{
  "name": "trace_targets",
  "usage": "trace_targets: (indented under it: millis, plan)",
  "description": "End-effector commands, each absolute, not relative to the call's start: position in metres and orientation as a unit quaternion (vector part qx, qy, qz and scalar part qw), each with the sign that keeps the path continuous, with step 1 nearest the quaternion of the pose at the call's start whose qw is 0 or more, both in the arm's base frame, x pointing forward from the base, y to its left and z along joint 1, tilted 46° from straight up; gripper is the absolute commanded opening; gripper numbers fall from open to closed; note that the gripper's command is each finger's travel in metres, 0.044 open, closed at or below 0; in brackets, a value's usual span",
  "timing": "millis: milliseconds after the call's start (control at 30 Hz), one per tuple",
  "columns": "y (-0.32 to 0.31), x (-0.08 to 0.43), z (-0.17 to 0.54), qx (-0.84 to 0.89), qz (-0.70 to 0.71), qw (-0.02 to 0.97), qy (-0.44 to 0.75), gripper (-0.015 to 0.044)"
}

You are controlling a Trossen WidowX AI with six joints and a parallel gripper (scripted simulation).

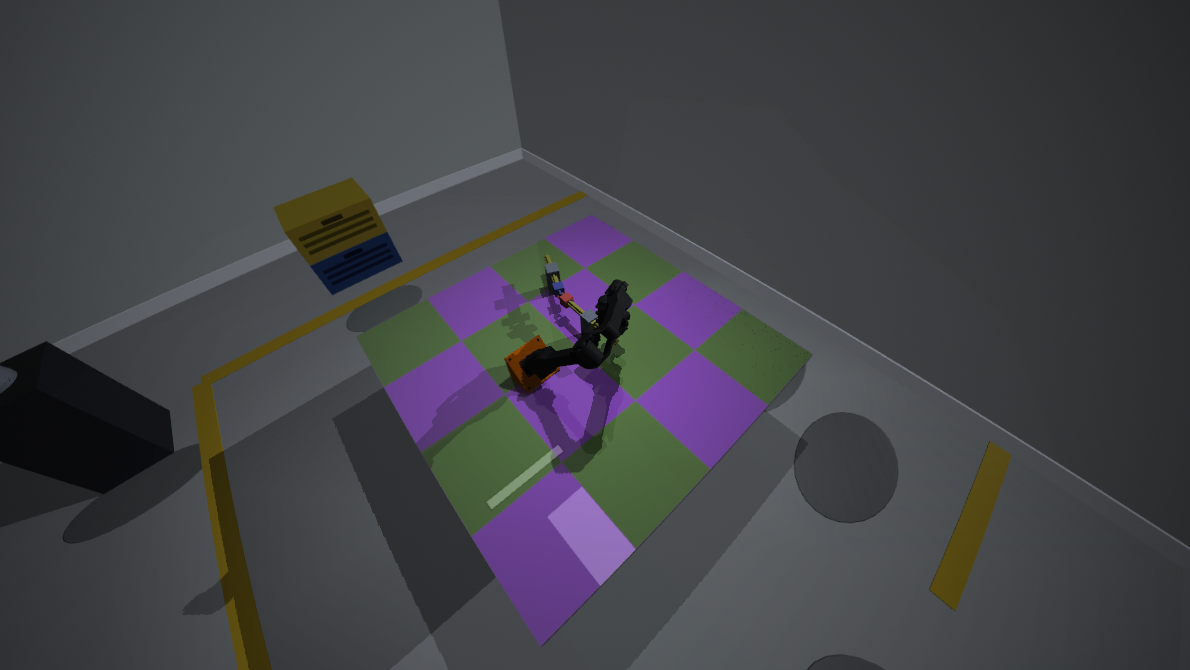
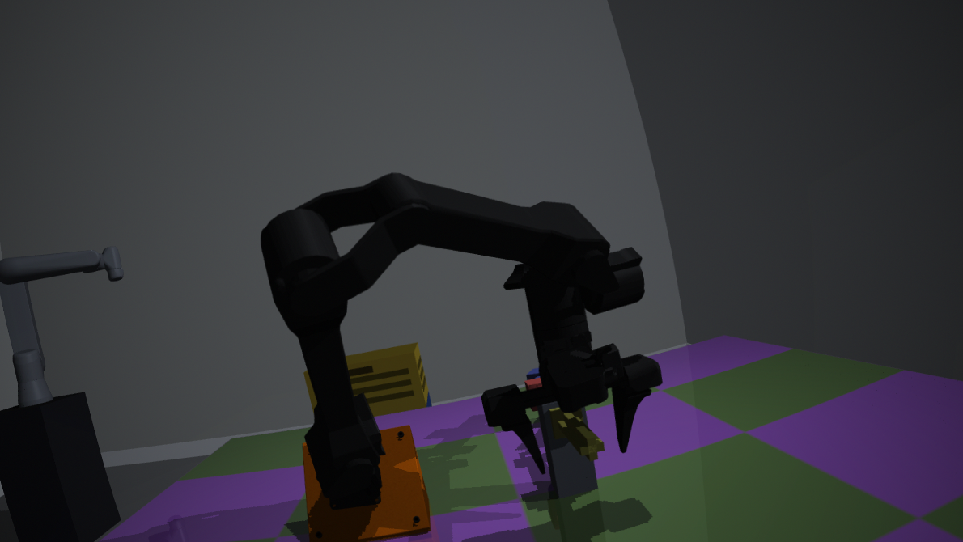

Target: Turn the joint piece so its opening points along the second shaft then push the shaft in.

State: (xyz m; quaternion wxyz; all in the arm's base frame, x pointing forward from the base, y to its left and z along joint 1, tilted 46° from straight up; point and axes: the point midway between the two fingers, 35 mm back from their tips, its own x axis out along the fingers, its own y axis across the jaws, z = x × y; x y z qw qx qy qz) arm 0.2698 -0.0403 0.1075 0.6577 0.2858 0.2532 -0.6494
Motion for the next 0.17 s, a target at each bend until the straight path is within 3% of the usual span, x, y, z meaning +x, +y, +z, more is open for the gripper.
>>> trace_targets:
  millis: [0, 133]
  plan:
    - [-0.033, 0.27, 0.113, 0.286, -0.649, 0.658, 0.254, 0.044]
    - [-0.018, 0.269, 0.126, 0.284, -0.65, 0.658, 0.253, 0.044]
